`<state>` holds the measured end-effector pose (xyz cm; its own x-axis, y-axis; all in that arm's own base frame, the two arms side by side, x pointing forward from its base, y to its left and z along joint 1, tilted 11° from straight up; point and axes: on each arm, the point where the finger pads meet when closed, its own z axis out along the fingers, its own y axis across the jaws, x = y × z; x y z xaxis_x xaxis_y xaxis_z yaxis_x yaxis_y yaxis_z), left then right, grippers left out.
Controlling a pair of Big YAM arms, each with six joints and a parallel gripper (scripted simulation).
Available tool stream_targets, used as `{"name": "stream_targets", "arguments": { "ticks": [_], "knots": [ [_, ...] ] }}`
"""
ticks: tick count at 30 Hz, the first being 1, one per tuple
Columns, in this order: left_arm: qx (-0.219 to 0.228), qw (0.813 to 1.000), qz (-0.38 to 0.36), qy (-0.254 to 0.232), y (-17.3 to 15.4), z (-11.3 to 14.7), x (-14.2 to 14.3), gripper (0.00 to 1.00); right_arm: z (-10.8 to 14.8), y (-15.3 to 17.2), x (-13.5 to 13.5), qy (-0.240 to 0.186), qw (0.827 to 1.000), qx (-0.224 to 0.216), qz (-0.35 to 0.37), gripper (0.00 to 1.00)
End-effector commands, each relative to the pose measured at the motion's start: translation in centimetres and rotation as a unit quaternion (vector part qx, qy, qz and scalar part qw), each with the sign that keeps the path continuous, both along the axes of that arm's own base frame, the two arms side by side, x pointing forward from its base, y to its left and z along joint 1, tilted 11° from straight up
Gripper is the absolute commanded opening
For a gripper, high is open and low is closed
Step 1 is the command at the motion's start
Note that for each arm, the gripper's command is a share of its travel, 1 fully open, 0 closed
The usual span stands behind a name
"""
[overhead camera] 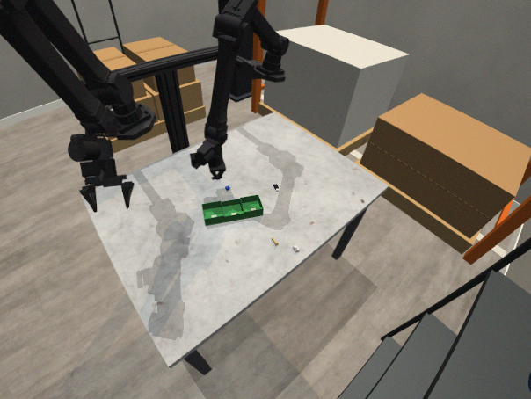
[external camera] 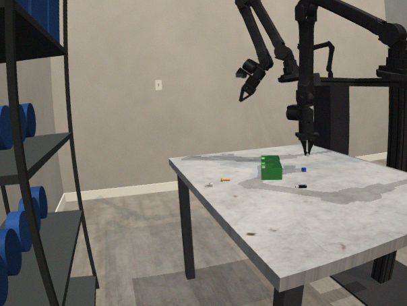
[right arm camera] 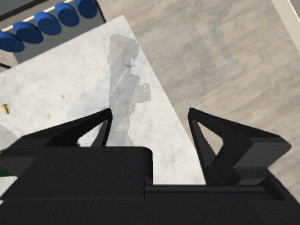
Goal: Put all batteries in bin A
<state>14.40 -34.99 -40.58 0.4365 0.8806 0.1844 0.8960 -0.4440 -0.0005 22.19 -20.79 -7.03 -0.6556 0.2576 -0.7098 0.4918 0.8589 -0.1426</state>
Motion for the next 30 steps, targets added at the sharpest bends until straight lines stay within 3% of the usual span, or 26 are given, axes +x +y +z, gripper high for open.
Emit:
{"name": "stream_targets", "arguments": {
  "ticks": [1,30],
  "knots": [
    [-0.006,1.0,0.0,-0.001,-0.87,0.12,0.18,0.09,0.58,-0.08,-0.21,-0.003,1.0,-0.006,0.0,1.0],
    [-0.006,1.0,0.0,-0.001,-0.94,0.09,0.2,0.09,0.58,-0.08,-0.21,-0.003,1.0,-0.006,0.0,1.0]
  ]
}}
